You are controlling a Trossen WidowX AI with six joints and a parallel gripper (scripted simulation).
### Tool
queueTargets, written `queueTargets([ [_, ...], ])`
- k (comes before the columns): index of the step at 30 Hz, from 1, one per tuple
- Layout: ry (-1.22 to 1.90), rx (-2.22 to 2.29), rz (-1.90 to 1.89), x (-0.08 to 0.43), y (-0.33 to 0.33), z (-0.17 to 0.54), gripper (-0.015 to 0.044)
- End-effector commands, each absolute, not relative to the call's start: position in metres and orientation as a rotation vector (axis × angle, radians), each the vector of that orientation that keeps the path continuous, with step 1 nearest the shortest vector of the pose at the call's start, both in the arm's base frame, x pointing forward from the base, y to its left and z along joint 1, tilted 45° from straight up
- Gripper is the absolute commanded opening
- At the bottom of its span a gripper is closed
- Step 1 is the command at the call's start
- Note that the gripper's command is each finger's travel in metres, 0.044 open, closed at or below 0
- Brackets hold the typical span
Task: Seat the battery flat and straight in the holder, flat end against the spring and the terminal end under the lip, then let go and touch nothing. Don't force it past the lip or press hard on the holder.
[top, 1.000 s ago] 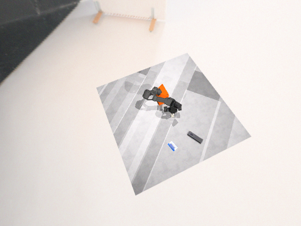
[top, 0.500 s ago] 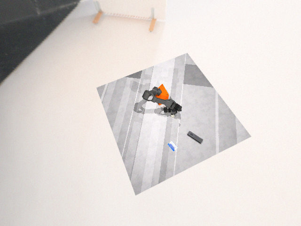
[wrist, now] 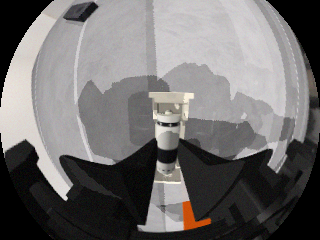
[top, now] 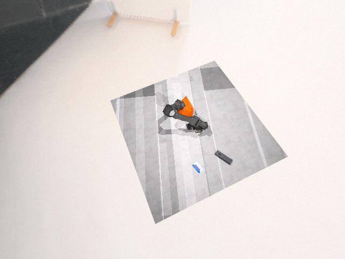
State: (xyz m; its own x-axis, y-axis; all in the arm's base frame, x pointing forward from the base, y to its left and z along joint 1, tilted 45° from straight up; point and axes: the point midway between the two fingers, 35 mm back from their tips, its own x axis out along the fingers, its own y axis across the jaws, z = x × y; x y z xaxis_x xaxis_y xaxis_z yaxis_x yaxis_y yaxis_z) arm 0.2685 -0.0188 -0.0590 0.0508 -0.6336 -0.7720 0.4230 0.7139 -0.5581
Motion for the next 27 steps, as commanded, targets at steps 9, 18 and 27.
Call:
queueTargets([
  [9,1.321,-0.189,-0.814,0.27,-0.023,-0.058,0.0064],
  [18,1.313,-0.19,-0.811,0.279,-0.025,-0.055,0.0064],
  [27,1.309,-0.19,-0.809,0.279,-0.025,-0.055,0.0064],
])
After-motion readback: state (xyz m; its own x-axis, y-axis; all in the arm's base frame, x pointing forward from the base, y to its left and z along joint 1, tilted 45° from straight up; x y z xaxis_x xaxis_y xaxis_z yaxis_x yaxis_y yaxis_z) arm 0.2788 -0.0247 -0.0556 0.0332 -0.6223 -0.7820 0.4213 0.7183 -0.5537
